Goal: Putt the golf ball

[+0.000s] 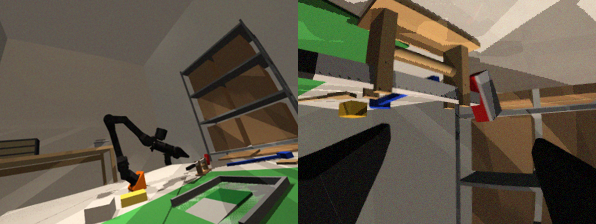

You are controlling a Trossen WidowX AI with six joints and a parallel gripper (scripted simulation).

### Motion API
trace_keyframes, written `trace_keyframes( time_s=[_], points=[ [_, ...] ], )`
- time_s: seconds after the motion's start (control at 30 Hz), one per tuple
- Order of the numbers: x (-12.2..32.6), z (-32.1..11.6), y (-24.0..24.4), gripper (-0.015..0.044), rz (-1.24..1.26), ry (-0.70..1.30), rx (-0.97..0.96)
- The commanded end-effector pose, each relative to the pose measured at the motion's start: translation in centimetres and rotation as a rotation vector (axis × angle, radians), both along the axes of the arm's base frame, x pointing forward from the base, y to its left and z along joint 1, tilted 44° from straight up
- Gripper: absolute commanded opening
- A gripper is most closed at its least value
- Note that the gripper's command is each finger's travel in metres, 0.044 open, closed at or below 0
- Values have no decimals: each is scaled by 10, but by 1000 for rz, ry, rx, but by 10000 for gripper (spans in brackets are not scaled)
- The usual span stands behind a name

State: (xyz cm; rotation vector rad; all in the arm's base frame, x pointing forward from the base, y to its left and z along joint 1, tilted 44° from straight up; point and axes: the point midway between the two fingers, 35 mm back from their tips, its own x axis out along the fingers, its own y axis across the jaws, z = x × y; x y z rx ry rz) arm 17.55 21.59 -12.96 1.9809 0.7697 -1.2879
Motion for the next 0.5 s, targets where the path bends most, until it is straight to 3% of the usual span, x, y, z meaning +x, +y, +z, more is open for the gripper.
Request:
trace_keyframes(
  time_s=[0.0, 0.3, 0.47],
  points=[
    [1, 0, -1, 426, -20, 5, 5],
    [37, -6, -17, 440, -824, 147, 24],
    [61, 2, -31, 440, -1397, 148, -3]
  ],
)
